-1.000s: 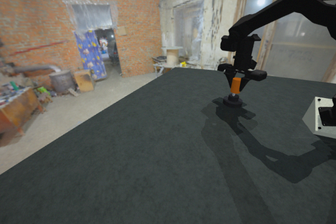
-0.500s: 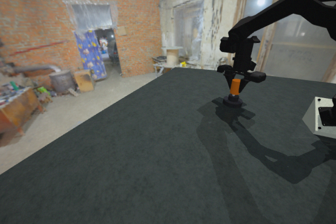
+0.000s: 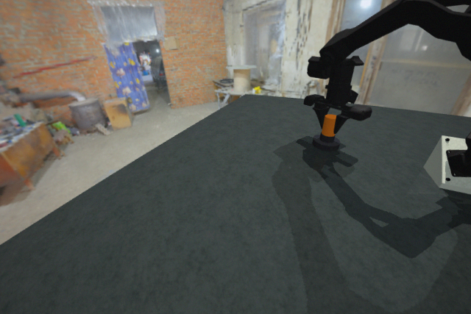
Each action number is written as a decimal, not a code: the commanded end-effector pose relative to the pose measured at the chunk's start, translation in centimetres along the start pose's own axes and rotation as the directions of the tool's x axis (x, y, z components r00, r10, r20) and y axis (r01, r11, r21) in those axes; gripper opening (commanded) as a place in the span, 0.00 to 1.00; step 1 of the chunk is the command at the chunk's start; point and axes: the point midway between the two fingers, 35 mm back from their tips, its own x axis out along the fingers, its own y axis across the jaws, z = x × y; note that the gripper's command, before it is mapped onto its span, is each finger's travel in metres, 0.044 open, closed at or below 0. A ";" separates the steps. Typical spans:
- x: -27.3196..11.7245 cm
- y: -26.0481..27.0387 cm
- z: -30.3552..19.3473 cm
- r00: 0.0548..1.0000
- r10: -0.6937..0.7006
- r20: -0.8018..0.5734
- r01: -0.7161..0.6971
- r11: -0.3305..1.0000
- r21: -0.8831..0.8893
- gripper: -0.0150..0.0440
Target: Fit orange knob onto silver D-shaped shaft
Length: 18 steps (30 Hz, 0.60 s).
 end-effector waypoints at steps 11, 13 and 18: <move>-0.1 0.0 0.1 1.000 0.001 0.000 -0.001 1.000 0.001 0.61; -0.1 0.0 0.1 1.000 0.001 0.000 -0.001 1.000 0.001 0.70; -0.1 0.0 0.1 1.000 0.001 0.000 -0.001 1.000 0.001 0.92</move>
